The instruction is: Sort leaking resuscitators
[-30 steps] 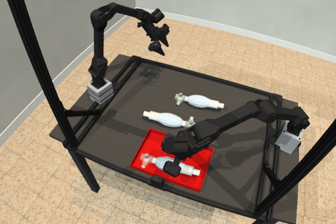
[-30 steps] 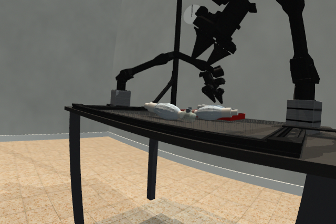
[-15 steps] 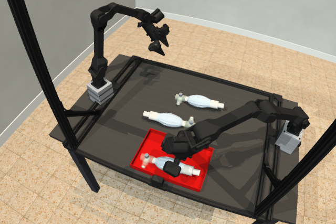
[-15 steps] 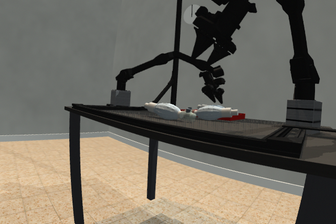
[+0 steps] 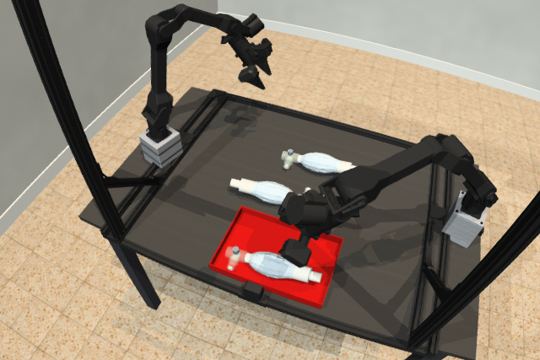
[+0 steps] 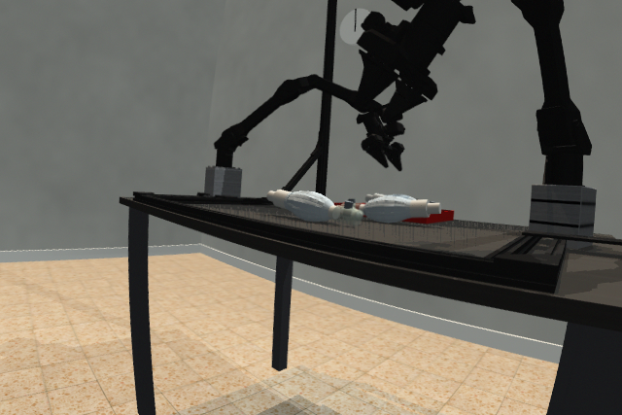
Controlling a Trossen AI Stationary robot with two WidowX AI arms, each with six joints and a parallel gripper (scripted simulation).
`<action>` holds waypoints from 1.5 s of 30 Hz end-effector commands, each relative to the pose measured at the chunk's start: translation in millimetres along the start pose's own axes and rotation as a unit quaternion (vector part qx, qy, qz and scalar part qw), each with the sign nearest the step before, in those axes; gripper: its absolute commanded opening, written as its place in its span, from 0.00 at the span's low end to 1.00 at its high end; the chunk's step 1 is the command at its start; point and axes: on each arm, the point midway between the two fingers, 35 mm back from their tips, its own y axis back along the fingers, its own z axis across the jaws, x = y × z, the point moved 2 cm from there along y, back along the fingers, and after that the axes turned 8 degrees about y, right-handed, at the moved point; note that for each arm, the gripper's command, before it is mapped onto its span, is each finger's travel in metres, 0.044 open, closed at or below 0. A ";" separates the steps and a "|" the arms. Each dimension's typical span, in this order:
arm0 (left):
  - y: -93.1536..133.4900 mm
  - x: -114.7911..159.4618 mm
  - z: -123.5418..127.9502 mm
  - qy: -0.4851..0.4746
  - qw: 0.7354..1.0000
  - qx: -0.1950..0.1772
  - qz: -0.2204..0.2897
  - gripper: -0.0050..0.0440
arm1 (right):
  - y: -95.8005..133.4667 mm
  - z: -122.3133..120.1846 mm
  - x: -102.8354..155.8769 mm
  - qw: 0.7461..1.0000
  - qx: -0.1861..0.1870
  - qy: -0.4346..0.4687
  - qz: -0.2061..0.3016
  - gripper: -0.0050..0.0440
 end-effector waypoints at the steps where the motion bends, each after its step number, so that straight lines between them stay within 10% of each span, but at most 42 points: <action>1: 0.4 -0.4 0.2 0.000 1.000 0.000 -0.001 1.00 | 65.1 -23.1 -7.1 0.999 -0.015 -0.013 -0.034 1.00; 10: 0.1 0.0 0.1 0.001 1.000 0.000 0.000 1.00 | 107.3 -42.0 -1.4 0.998 -0.024 -0.022 -0.055 1.00; 20: 0.1 0.0 0.1 0.001 1.000 0.000 0.000 1.00 | 196.8 -114.6 80.1 0.993 -0.045 -0.040 -0.100 1.00; 27: 0.4 -0.3 0.4 0.000 1.000 -0.001 0.000 1.00 | 199.7 -118.8 86.1 0.993 -0.046 -0.040 -0.103 1.00; 37: 0.4 -0.3 0.4 0.000 1.000 -0.001 0.000 1.00 | 209.4 -170.4 189.2 0.986 -0.065 -0.057 -0.143 1.00; 45: 0.4 0.1 0.2 0.000 1.000 -0.001 0.000 1.00 | 215.5 -154.0 167.0 0.989 -0.064 -0.054 -0.125 1.00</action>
